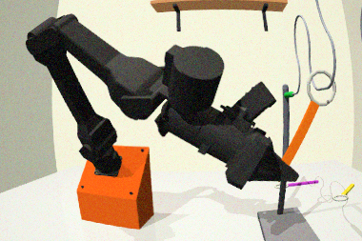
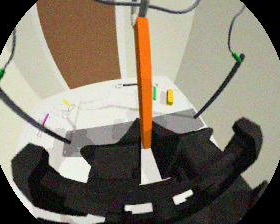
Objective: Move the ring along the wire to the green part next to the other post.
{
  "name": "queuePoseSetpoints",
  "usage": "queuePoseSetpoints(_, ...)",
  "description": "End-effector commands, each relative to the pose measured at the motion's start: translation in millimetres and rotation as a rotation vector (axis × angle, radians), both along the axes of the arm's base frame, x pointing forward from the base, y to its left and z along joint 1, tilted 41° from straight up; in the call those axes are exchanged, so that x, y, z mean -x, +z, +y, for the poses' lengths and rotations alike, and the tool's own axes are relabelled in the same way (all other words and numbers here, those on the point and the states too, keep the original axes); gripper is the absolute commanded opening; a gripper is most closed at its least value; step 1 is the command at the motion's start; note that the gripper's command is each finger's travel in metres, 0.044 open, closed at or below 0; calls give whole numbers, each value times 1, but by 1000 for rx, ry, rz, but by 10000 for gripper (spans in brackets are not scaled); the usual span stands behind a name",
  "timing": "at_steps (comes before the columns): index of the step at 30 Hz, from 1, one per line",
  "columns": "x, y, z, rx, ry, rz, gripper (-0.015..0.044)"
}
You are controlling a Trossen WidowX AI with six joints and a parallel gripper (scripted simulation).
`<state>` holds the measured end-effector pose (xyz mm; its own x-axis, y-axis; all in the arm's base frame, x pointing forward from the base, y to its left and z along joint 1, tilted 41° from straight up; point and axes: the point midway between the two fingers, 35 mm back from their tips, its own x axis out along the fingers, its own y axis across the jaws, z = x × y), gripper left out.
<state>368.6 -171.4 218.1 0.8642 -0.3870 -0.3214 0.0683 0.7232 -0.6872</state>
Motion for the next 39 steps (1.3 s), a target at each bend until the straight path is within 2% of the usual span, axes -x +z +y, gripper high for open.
queuePoseSetpoints(1,1,-7,5,-25,-4,4,-150)
queuePoseSetpoints(18,3,-30,39,-247,-9,10,-150)
queuePoseSetpoints(39,5,-45,111,-739,-22,23,-150)
